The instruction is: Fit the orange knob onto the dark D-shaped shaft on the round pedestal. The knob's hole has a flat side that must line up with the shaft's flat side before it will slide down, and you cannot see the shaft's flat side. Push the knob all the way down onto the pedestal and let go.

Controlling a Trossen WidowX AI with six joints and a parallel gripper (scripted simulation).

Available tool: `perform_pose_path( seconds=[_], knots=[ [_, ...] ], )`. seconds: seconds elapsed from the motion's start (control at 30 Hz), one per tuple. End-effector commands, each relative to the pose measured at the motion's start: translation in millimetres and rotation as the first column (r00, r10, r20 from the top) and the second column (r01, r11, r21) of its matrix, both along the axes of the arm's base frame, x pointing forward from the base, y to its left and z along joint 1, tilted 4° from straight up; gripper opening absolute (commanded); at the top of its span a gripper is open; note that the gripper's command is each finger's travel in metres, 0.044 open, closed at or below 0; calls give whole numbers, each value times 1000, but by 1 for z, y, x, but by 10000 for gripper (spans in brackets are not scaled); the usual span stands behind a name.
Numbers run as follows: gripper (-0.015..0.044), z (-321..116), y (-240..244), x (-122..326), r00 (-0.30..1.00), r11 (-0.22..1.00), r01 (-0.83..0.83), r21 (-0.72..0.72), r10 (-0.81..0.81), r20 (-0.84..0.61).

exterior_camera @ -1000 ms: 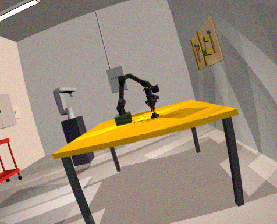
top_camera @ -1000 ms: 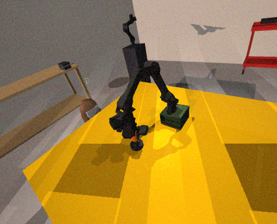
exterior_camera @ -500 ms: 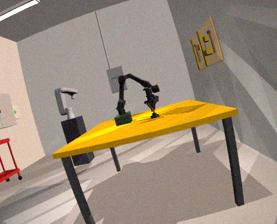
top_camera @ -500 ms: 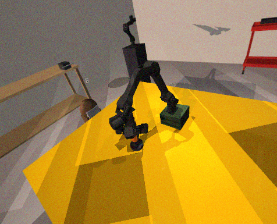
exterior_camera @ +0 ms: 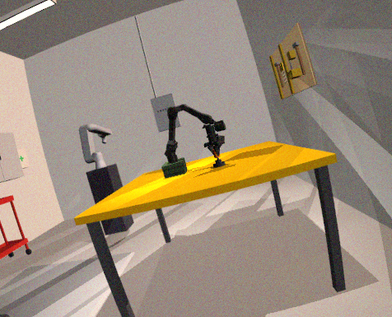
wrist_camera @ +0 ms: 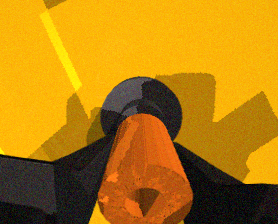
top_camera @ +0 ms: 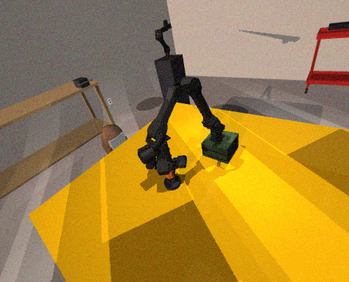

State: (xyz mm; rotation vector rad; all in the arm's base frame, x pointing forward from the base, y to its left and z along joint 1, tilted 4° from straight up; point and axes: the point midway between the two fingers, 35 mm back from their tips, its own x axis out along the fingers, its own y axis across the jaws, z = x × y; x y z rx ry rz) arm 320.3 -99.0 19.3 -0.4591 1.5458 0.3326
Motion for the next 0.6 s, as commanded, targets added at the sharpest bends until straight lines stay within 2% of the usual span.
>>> perform_pose_path(
  seconds=[0.0,0.33,0.57],
  knots=[
    [0,-1,-1,1,1000,1000,-5,-3,5,0],
    [0,5,-1,2,1000,1000,-14,-3,14,0],
    [0,3,0,1,977,977,-212,-3,212,-17]
  ],
)
